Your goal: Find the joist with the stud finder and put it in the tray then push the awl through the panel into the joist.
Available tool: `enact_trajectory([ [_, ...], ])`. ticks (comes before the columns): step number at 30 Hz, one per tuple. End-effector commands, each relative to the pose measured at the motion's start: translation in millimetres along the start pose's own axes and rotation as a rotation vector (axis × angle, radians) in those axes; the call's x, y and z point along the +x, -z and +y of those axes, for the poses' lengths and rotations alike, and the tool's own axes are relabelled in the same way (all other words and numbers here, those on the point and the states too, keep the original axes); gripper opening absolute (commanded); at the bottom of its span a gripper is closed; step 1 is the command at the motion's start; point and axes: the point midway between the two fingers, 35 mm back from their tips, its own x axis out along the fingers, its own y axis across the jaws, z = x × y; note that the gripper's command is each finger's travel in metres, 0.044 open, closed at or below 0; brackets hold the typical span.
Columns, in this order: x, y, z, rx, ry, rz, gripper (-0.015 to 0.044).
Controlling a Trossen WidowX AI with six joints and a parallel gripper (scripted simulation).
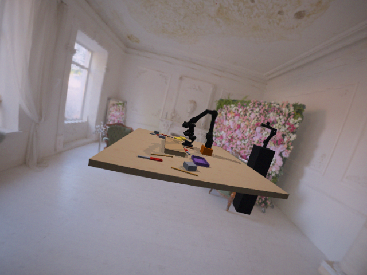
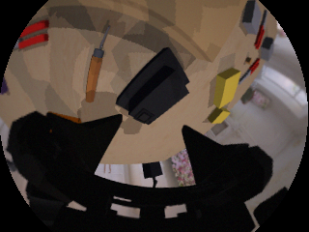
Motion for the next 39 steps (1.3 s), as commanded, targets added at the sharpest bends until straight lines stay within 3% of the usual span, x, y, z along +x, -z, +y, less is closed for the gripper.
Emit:
enact_trajectory([
  [1, -1.1, -9.5, -10.4, 0.517, -0.233, -0.372, 0.0440],
  [4, -6.9, -10.7, -18.7, 0.655, -0.295, -0.485, 0.0440],
  [19, -5.9, -11.1, -18.5, 0.655, -0.295, -0.485, 0.0440],
  [39, 23.7, -21.6, -10.2, 0.654, -0.295, -0.485, 0.0440],
])
